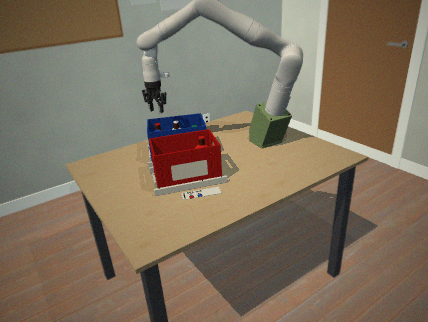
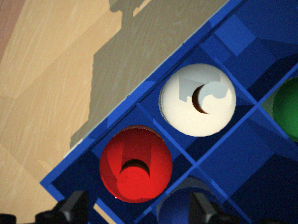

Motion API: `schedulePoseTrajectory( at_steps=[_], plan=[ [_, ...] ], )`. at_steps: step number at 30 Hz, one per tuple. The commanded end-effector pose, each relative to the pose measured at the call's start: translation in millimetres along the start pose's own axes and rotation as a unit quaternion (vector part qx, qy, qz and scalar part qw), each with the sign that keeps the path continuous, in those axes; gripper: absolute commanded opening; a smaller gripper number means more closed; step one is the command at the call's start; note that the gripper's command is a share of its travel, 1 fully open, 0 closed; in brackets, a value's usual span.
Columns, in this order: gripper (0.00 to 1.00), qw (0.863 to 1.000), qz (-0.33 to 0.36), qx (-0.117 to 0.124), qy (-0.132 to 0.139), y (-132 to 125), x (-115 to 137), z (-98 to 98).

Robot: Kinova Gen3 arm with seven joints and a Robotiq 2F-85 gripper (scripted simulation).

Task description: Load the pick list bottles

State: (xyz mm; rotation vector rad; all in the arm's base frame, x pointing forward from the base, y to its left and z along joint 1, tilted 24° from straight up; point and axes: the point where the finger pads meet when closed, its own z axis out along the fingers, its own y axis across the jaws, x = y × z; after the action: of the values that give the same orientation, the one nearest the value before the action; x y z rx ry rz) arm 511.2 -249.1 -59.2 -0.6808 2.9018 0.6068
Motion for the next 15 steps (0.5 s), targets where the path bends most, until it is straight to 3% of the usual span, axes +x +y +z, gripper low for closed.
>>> schedulePoseTrajectory(
  at_steps=[1,15],
  plan=[
    [0.67,1.0,0.0,-0.001,0.0,-7.0,-0.2,-1.3],
    [0.67,1.0,0.0,-0.001,0.0,-7.1,-0.2,5.4]
  ],
)
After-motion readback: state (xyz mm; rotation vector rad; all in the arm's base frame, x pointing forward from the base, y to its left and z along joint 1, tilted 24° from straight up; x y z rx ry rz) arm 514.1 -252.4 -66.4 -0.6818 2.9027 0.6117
